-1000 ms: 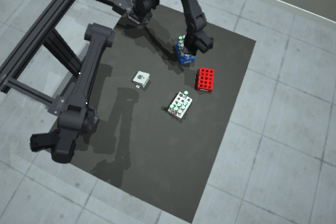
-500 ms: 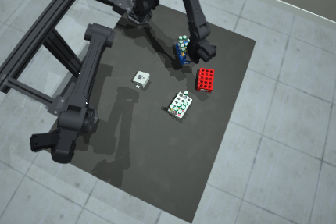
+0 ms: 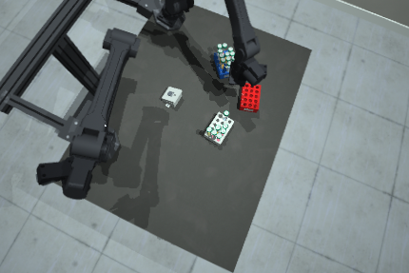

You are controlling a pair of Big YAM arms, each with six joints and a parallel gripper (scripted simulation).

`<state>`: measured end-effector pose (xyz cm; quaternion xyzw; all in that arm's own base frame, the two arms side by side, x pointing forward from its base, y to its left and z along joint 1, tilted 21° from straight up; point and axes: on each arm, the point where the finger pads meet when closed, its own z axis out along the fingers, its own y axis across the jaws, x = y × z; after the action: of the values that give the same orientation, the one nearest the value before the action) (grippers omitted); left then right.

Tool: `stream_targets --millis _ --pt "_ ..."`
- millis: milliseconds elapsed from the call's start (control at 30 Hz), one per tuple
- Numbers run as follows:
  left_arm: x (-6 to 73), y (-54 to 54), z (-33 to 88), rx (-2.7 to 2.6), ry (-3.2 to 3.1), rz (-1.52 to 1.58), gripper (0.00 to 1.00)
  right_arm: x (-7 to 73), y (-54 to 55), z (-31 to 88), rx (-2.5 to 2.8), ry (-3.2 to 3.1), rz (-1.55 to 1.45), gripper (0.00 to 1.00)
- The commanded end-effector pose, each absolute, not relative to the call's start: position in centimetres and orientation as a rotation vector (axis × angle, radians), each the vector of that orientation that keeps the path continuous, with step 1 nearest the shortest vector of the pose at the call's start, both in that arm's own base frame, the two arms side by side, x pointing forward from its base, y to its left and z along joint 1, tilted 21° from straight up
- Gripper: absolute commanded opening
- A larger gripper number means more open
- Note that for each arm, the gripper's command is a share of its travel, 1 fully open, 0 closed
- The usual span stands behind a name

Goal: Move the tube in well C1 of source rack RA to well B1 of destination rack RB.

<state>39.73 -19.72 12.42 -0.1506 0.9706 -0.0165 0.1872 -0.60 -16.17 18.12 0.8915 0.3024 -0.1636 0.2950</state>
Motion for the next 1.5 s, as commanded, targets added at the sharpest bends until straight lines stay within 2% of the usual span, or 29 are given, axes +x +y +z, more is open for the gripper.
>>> stream_targets --millis 0,1467 --pt "40.11 -20.09 12.07 -0.441 2.74 -0.032 0.0 -0.55 -16.4 19.73 2.343 0.788 -0.435 0.3" --pt "39.99 -19.78 11.68 -0.44 2.742 -0.028 0.0 -0.55 -16.4 19.73 2.343 0.788 -0.435 0.3"
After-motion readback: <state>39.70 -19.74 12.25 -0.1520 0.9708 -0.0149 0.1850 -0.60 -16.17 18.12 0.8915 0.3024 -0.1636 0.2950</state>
